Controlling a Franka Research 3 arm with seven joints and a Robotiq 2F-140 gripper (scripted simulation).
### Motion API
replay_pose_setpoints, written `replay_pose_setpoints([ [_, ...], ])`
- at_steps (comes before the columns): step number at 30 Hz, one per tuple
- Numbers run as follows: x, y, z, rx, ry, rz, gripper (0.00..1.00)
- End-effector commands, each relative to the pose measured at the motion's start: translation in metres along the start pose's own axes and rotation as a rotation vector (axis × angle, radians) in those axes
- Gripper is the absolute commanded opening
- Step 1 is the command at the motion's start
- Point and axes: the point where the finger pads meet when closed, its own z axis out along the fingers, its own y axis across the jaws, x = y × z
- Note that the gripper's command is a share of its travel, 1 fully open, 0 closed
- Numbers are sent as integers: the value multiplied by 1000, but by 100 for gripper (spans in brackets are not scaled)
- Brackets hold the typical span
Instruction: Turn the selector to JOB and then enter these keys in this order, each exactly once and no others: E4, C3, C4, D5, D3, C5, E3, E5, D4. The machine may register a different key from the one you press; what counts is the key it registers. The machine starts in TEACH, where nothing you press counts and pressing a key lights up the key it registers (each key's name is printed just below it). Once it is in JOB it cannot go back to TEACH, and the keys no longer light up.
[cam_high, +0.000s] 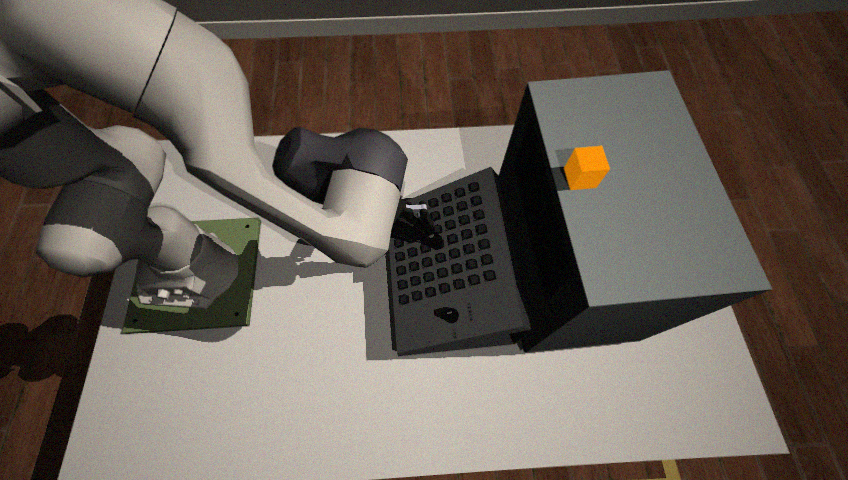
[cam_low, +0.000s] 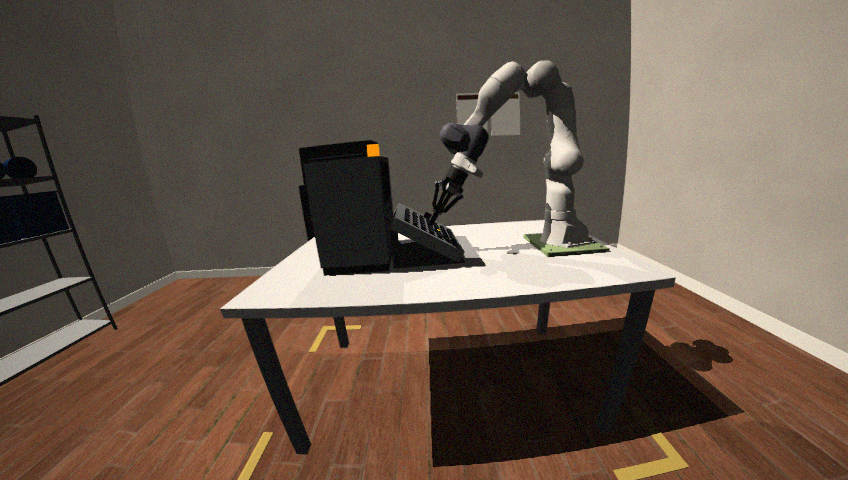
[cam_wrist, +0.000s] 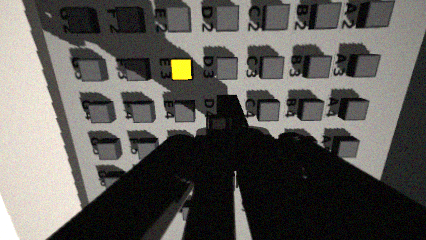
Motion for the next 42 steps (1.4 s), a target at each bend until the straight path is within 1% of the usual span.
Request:
replay_pose_setpoints([
  [1, 0, 0, 1, 1, -1, 2, 10],
  [30, 0, 0, 0, 1, -1, 2, 10],
  [36, 0, 0, -2, 1, -1, 2, 10],
  [42, 0, 0, -10, 1, -1, 2, 10],
])
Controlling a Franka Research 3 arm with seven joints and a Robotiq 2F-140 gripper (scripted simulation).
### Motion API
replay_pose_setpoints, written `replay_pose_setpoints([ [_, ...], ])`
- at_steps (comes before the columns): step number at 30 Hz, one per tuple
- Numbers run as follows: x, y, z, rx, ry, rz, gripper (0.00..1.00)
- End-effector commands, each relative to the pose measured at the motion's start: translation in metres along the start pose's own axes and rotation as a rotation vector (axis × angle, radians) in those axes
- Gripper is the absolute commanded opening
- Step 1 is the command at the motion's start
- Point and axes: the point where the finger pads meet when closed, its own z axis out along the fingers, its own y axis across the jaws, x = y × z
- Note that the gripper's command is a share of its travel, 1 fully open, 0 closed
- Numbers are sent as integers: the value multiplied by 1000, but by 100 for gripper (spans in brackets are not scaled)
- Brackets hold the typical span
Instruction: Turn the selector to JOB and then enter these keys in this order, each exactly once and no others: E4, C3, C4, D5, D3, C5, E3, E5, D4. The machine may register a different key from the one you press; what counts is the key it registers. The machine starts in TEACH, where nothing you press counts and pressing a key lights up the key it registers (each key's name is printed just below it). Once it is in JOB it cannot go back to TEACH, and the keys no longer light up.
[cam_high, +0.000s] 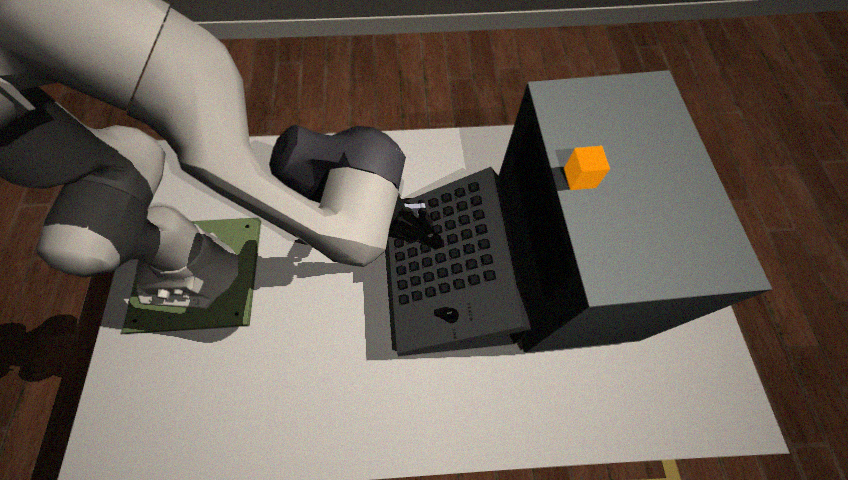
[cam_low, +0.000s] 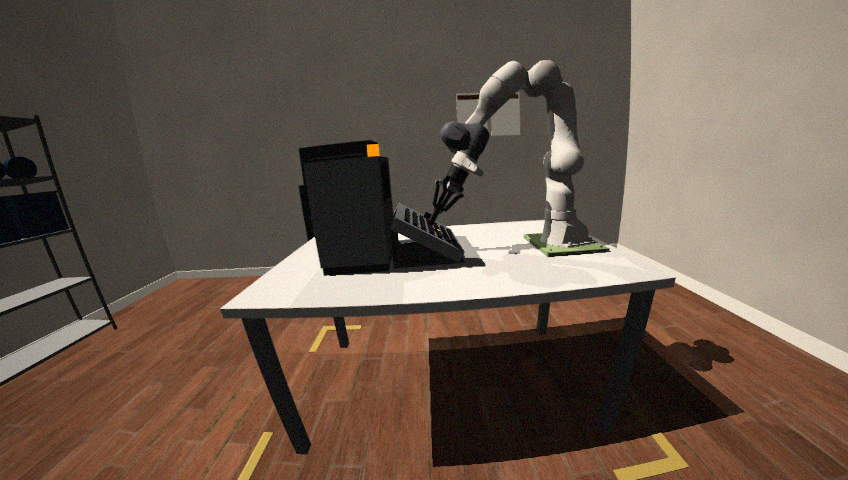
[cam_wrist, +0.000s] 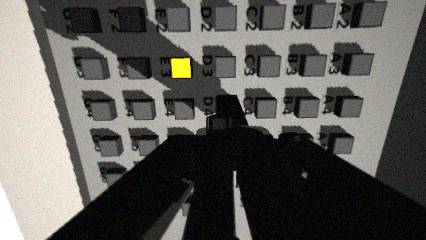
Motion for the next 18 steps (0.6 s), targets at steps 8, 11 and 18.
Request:
replay_pose_setpoints([
  [8, 0, -1, -18, 4, 0, 2, 10],
  [11, 0, -1, -19, 4, 0, 2, 10],
  [18, 0, -1, -26, 4, 0, 2, 10],
])
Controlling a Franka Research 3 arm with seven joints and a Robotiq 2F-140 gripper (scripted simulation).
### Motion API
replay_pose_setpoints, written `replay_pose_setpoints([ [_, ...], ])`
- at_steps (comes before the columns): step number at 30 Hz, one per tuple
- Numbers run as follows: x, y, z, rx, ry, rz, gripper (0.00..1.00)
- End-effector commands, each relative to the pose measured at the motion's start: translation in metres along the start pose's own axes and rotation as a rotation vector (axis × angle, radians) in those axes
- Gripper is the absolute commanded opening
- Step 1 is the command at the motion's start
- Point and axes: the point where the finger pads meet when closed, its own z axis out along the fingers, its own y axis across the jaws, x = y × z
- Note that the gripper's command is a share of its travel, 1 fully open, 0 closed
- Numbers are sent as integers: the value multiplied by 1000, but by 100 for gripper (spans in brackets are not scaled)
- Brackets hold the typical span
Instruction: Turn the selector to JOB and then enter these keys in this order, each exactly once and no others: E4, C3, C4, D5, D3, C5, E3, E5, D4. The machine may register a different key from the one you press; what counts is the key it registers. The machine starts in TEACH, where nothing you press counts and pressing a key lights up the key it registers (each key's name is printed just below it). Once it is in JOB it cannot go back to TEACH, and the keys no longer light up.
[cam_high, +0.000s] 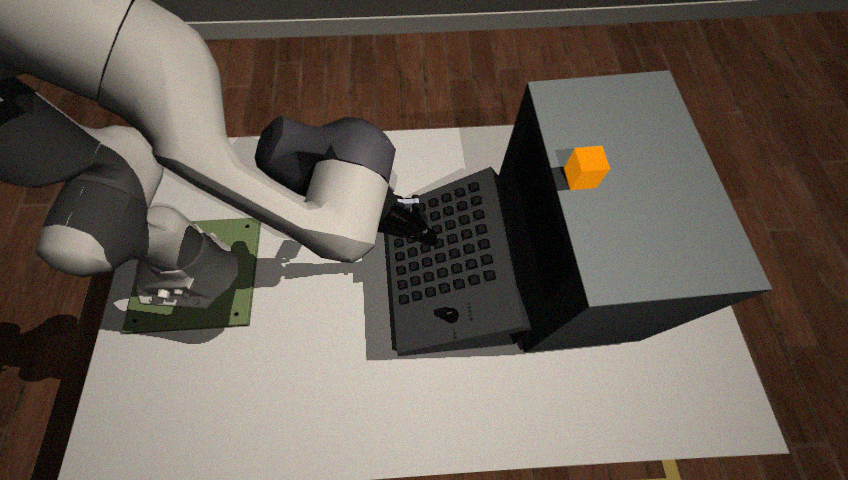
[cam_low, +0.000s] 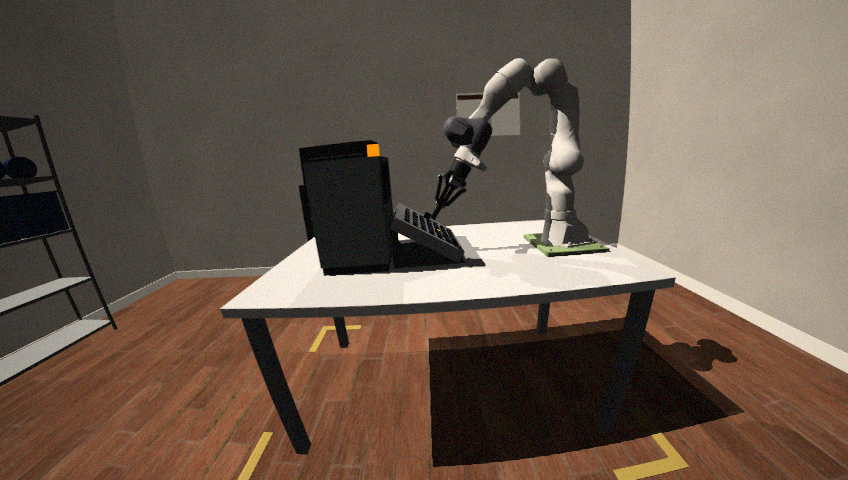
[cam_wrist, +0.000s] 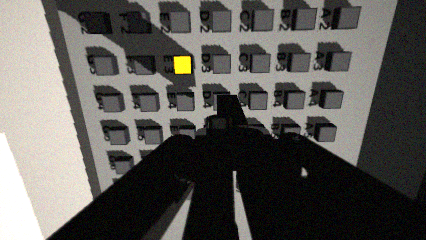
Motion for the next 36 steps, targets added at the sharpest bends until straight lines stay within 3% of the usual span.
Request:
replay_pose_setpoints([
  [1, 1, -3, -4, 9, -2, 0, 10],
  [10, -3, -2, -5, 9, -2, 31, 10],
  [12, -18, -2, -7, 9, -3, 186, 10],
  [36, -90, 0, -15, 8, -6, 886, 10],
])
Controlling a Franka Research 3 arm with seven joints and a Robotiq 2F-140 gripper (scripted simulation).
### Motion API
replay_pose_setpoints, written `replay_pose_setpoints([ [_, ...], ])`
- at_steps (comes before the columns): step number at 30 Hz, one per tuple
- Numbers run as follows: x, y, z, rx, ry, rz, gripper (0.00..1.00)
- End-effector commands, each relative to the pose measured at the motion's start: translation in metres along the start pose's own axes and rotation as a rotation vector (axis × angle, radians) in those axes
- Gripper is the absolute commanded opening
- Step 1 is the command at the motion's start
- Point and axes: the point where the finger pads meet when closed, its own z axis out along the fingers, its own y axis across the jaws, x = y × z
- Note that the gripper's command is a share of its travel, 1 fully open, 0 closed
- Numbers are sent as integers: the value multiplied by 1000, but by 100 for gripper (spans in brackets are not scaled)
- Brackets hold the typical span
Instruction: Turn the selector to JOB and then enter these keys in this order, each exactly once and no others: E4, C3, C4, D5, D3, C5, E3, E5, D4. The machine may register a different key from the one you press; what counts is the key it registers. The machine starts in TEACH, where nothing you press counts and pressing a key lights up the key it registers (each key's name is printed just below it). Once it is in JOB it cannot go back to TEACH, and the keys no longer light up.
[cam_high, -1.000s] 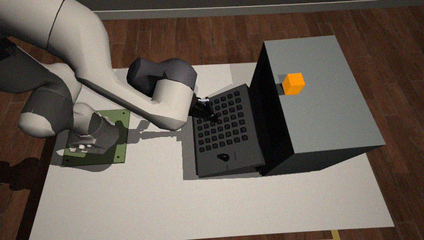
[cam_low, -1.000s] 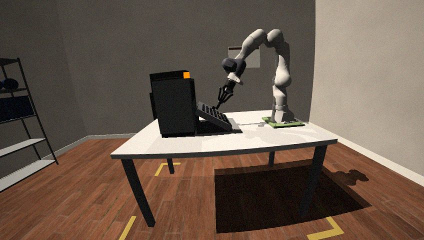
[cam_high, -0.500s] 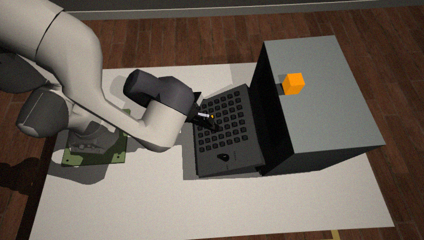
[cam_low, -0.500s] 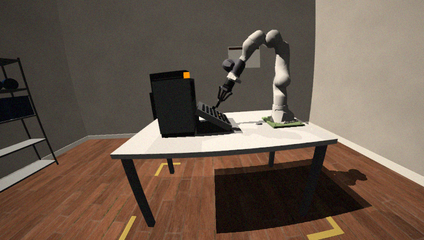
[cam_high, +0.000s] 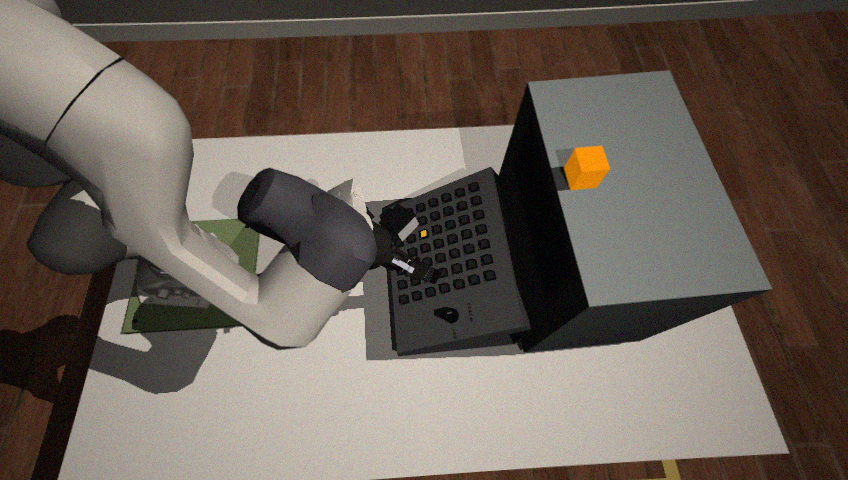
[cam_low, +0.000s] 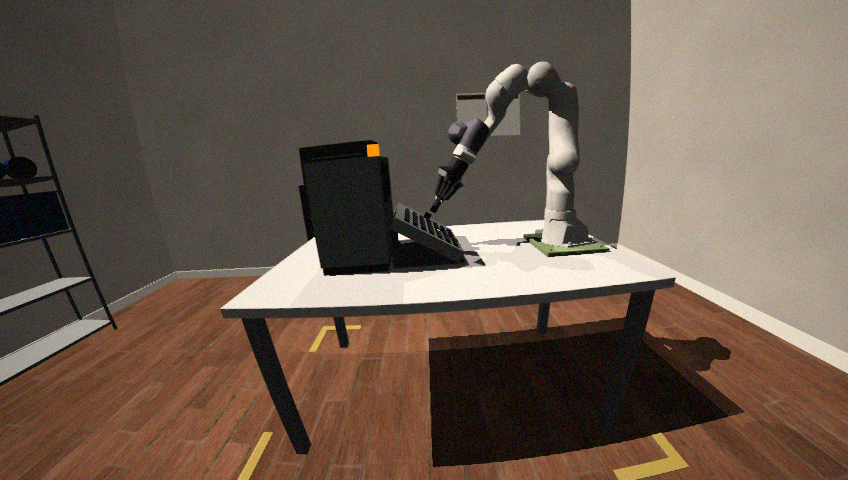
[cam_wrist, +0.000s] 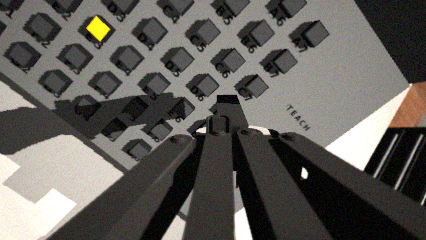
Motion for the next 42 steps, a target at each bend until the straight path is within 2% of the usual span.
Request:
replay_pose_setpoints([
  [1, -4, 4, -2, 14, -5, 167, 10],
  [21, -37, 37, -7, 13, -9, 630, 10],
  [33, -52, 50, -9, 12, -10, 824, 10],
  [34, -52, 50, -9, 12, -10, 824, 40],
  [42, -52, 50, -9, 12, -10, 824, 40],
])
